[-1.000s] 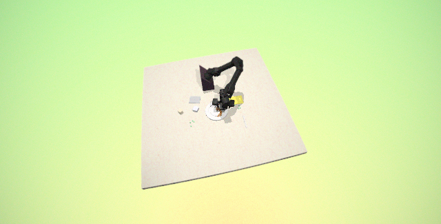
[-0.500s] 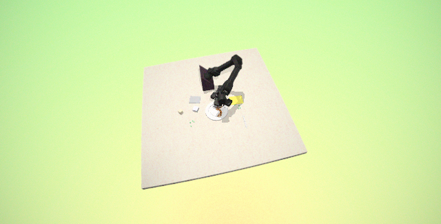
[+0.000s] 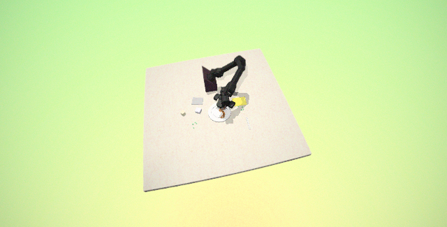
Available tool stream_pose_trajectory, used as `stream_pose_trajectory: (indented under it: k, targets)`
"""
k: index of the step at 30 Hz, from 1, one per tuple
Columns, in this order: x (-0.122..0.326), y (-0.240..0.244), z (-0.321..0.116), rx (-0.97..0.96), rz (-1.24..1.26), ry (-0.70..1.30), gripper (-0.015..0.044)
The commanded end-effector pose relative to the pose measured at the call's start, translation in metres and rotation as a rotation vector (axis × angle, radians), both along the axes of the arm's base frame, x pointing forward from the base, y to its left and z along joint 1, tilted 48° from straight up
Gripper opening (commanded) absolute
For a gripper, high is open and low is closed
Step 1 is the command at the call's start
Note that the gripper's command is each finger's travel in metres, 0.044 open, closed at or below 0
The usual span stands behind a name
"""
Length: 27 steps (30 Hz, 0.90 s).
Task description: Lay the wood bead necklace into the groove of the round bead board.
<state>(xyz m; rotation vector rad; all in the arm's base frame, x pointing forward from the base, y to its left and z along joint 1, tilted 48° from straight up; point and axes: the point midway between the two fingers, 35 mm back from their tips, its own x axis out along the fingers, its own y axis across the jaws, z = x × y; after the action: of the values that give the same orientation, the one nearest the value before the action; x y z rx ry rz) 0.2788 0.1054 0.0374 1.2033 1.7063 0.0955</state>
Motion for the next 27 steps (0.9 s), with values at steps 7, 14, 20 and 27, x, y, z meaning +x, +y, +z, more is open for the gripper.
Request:
stream_pose_trajectory:
  k: [7,14,20,27]
  targets:
    - [0.001,0.009,-0.008,0.000,-0.003,0.000,0.0120]
    - [0.000,0.017,-0.016,0.000,-0.005,0.004,0.0120]
    - [-0.001,0.023,-0.021,0.001,-0.005,0.006,0.0120]
    - [0.000,0.021,-0.019,0.001,0.001,0.001,0.0000]
